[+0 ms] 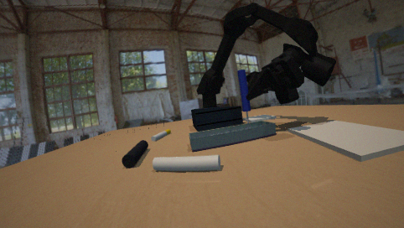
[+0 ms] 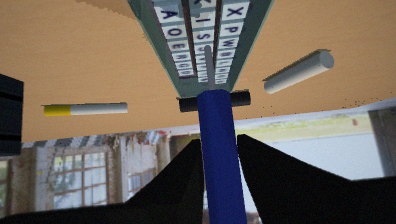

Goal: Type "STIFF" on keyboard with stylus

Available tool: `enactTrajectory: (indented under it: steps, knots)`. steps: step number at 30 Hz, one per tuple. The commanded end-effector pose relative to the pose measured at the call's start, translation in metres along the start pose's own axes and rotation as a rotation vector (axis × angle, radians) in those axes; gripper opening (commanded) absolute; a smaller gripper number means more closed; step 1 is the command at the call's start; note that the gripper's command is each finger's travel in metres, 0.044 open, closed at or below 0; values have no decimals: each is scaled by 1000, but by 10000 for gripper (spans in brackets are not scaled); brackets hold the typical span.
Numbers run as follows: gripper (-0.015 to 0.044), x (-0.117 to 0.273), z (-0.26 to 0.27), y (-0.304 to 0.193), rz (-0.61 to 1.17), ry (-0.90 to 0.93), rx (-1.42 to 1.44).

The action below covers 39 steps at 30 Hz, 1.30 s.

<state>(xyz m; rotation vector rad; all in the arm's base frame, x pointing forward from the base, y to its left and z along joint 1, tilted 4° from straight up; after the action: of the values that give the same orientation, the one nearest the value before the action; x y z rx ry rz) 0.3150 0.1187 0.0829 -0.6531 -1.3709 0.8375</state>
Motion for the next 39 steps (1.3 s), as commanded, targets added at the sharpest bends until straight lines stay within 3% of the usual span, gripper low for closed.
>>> enactTrajectory:
  steps: [1, 39]
  knots:
    - [81, 0, 0, 1, -2, 3, -2]
    - [81, -6, 0, 10, -2, 4, -2]
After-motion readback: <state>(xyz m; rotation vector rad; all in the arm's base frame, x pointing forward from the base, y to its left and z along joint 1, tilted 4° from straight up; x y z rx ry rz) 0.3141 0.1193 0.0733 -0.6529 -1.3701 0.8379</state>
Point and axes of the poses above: the point midway between the two fingers, 35 mm back from their tips, its own x axis back along the fingers, its own z axis across the jaws, y = z × x, the point moved 8 cm from there along x, back along the fingers, and after that the axes turned 7 degrees about x, right-handed, at the moved point
